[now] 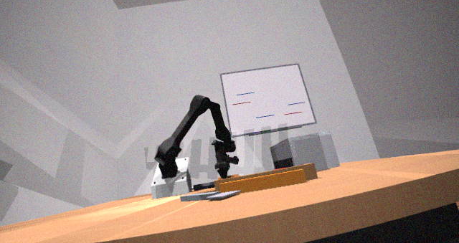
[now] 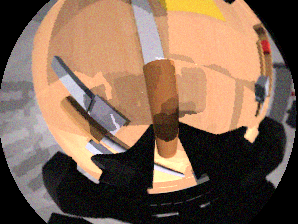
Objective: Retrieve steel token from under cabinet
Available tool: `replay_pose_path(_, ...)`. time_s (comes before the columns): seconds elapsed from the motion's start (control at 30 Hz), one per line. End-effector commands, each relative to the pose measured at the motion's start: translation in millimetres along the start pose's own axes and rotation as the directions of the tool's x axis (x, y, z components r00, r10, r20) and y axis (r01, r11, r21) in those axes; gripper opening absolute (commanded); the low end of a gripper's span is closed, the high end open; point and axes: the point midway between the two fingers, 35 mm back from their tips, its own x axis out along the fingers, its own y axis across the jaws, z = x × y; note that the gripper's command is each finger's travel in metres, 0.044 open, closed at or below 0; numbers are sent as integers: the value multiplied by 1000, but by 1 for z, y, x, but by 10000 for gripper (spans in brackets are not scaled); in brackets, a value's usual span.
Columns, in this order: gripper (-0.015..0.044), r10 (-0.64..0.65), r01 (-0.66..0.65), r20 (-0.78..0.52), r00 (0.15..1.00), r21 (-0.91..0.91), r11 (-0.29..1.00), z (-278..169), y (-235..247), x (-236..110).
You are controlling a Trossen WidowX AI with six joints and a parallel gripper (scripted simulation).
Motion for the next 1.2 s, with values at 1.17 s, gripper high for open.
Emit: replay_pose_path(1.17,0,4,-4,-2,1000,12,1000,57,-2,-1)
